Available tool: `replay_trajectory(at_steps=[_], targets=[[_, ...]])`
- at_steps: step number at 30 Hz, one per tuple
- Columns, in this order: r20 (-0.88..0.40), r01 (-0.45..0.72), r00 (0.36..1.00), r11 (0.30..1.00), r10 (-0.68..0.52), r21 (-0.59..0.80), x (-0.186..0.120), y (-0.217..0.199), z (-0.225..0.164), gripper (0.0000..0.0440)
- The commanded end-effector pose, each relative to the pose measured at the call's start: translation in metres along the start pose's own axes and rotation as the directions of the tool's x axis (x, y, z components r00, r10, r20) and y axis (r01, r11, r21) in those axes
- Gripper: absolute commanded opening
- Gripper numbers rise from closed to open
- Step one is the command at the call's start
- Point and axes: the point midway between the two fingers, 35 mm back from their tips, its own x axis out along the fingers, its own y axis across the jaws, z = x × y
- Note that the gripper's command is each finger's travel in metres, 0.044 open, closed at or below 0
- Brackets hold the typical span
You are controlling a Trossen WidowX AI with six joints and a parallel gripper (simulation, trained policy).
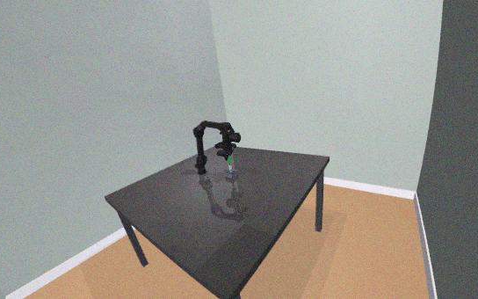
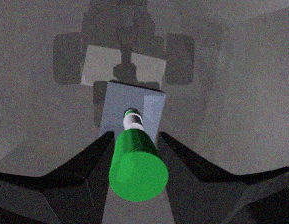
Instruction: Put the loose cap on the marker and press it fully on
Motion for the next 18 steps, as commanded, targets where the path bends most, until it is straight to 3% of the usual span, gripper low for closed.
replay_trajectory(at_steps=[1,18], targets=[[0.000,-0.002,1.000,1.000,0.002,-0.003,0.004,-0.002,0.000,0.0000],[0.025,-0.002,1.000,1.000,0.003,-0.015,0.034,-0.002,-0.002,0.0000]])
